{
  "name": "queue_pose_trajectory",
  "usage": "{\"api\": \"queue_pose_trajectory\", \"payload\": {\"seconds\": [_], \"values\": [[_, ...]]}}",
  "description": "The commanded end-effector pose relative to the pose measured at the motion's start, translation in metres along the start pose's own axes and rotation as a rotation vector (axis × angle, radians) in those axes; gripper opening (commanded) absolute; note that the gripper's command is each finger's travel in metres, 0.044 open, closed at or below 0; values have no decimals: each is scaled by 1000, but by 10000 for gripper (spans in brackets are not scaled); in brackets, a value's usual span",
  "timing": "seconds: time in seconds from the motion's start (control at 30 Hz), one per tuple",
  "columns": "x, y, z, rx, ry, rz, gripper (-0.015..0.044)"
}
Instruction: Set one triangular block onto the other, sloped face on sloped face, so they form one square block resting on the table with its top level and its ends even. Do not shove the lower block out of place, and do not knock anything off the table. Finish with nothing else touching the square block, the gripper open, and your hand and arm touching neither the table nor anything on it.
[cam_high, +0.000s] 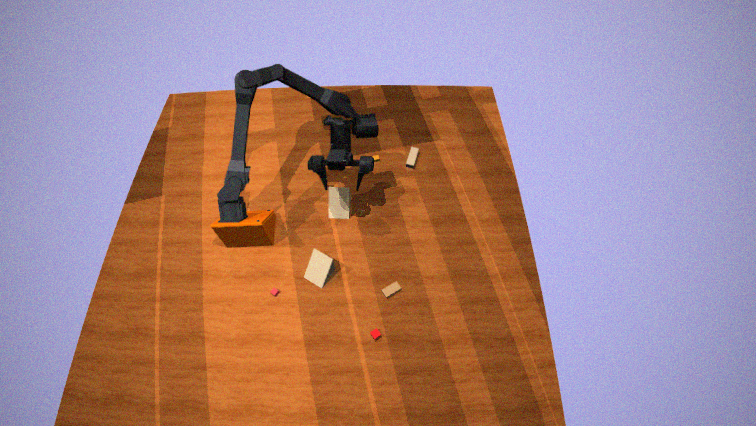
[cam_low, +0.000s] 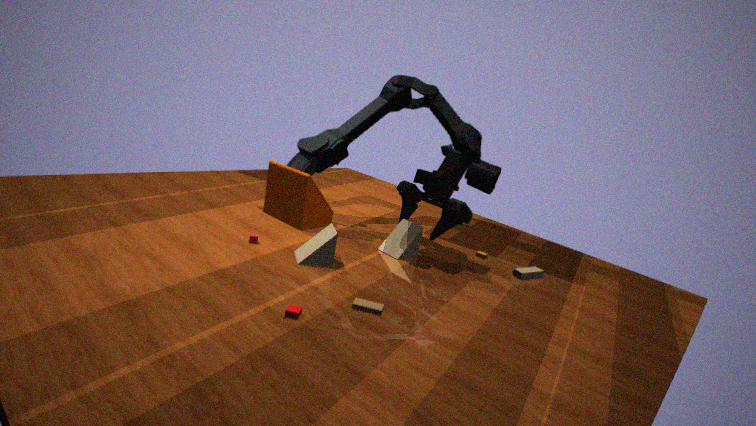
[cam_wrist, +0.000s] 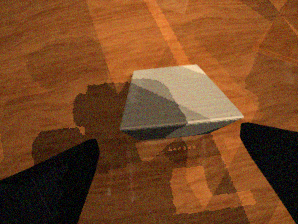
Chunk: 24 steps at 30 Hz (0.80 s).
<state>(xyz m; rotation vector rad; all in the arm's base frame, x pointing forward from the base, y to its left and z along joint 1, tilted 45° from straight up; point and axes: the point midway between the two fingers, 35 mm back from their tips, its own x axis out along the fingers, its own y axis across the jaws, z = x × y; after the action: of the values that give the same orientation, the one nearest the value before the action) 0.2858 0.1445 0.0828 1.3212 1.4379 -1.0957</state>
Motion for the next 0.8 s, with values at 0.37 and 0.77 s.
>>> {"api": "queue_pose_trajectory", "payload": {"seconds": [0.37, 0.77], "values": [[26, -3, 4, 8, -6, -6, 440], [45, -7, 7, 9, -6, -7, 440]]}}
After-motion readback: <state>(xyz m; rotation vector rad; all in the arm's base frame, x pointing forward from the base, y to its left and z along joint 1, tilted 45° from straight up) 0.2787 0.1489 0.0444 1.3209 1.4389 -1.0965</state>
